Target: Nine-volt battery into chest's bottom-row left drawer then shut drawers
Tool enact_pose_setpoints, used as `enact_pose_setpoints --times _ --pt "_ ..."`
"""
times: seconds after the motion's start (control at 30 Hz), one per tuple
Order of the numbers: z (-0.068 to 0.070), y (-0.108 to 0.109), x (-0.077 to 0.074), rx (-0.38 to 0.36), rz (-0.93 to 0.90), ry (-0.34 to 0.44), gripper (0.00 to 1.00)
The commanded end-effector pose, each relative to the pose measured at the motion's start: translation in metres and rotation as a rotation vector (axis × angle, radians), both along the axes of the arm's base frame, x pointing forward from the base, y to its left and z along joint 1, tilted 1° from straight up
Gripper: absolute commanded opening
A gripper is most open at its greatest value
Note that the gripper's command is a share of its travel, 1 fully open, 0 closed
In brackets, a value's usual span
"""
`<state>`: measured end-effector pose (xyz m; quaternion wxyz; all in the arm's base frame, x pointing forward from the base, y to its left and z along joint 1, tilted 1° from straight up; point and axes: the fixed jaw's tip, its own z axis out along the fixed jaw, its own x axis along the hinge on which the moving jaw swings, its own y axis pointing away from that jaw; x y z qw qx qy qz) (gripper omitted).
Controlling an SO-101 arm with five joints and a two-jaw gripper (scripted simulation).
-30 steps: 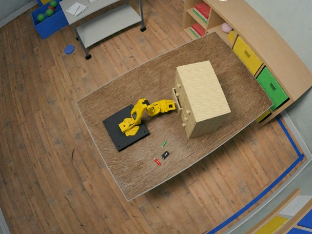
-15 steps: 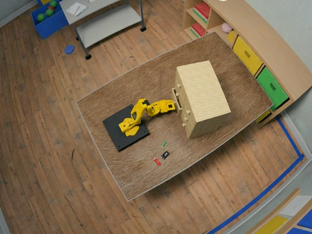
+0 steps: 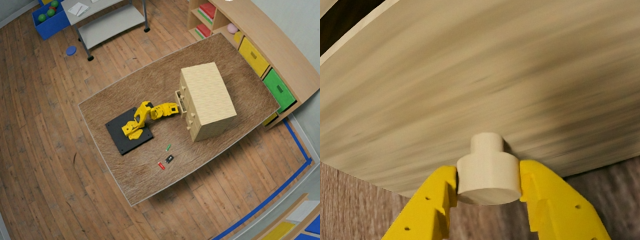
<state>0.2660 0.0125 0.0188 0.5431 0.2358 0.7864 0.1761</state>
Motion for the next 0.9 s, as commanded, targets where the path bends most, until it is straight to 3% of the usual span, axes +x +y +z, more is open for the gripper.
enact_pose_setpoints --times 0.0,0.87 --pt "0.0002 0.0046 -0.0033 0.003 0.017 0.003 0.0" --pt "0.0002 0.0065 -0.0112 0.003 0.026 0.003 0.0"
